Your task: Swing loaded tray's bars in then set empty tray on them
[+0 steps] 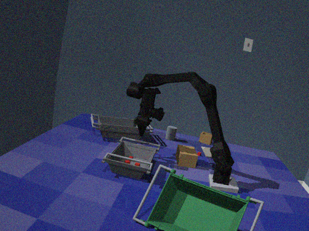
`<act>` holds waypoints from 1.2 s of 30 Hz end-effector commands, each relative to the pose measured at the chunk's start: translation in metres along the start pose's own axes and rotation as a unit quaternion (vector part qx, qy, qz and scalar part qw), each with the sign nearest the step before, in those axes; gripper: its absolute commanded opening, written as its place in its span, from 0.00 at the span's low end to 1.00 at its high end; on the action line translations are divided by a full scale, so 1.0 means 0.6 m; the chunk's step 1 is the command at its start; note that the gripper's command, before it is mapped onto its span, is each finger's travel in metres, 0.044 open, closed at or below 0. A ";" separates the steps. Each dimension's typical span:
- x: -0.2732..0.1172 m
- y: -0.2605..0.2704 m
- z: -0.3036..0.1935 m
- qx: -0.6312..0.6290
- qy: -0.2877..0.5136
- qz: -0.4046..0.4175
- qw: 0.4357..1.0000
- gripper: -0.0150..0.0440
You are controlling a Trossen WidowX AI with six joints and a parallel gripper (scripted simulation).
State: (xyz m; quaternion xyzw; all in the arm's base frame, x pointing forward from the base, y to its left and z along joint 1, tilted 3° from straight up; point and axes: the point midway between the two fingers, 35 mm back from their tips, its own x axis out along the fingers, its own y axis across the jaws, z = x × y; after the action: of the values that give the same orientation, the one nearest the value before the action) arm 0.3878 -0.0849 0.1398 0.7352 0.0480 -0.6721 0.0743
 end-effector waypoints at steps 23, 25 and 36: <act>0.049 -0.024 0.003 0.004 -0.003 -0.005 1.000 0.39; 0.044 -0.028 0.003 0.004 -0.003 -0.005 1.000 0.39; 0.030 -0.075 0.003 0.004 -0.003 -0.006 1.000 0.39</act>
State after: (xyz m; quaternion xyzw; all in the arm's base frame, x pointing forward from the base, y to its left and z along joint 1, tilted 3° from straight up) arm 0.3822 -0.0596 0.1223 0.7364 0.0380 -0.6720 0.0689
